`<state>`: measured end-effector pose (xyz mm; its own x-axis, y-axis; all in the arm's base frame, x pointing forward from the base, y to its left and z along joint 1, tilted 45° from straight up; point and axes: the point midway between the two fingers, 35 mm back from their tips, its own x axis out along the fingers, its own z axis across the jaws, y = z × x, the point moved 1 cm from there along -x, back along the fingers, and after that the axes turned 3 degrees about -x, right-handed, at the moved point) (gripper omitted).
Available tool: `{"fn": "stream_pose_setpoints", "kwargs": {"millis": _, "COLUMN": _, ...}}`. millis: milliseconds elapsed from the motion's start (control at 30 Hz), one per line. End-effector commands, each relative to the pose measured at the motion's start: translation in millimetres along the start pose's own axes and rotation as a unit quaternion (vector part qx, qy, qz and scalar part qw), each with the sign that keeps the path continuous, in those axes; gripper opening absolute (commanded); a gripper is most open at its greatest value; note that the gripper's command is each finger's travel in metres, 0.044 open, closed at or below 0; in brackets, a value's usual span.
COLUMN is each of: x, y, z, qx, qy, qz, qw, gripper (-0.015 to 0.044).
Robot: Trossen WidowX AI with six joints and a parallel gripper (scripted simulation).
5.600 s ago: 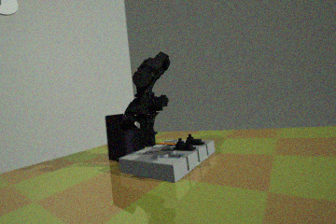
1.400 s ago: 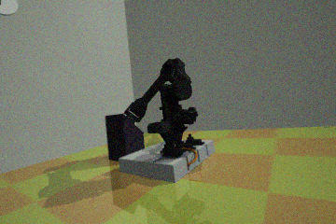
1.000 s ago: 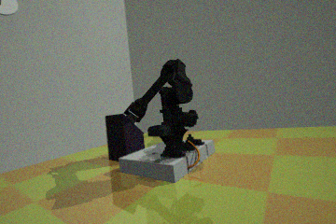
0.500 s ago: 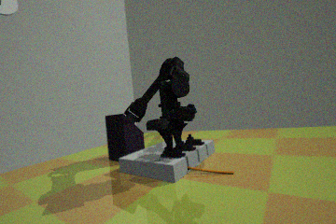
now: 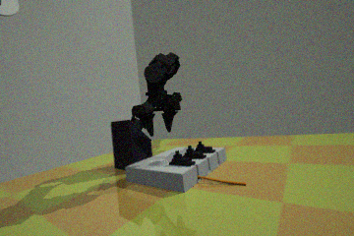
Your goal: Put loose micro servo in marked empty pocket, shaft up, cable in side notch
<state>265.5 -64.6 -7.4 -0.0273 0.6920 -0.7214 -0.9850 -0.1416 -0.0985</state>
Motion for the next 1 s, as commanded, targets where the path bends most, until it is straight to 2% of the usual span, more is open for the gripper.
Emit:
{"fn": "stream_pose_setpoints", "kwargs": {"millis": 0, "x": -10.7, "y": 26.4, "z": 5.6, "qx": -0.005, "qy": -0.003, "qz": 0.005, "qw": 1.0, "gripper": 0.044}}
{"fn": "stream_pose_setpoints", "kwargs": {"millis": 167, "x": -12.6, "y": 26.2, "z": 5.5, "qx": -0.005, "qy": -0.002, "qz": 0.004, "qw": 1.0, "gripper": 0.044}}
{"fn": "stream_pose_setpoints", "kwargs": {"millis": 400, "x": -58.6, "y": 24.8, "z": 5.4, "qx": 0.0, "qy": -0.002, "qz": 0.0, "qw": 1.0, "gripper": 0.044}}
{"fn": "stream_pose_setpoints", "kwargs": {"millis": 967, "x": -58.6, "y": 24.8, "z": 5.4, "qx": 0.0, "qy": -0.002, "qz": 0.0, "qw": 1.0, "gripper": 0.044}}
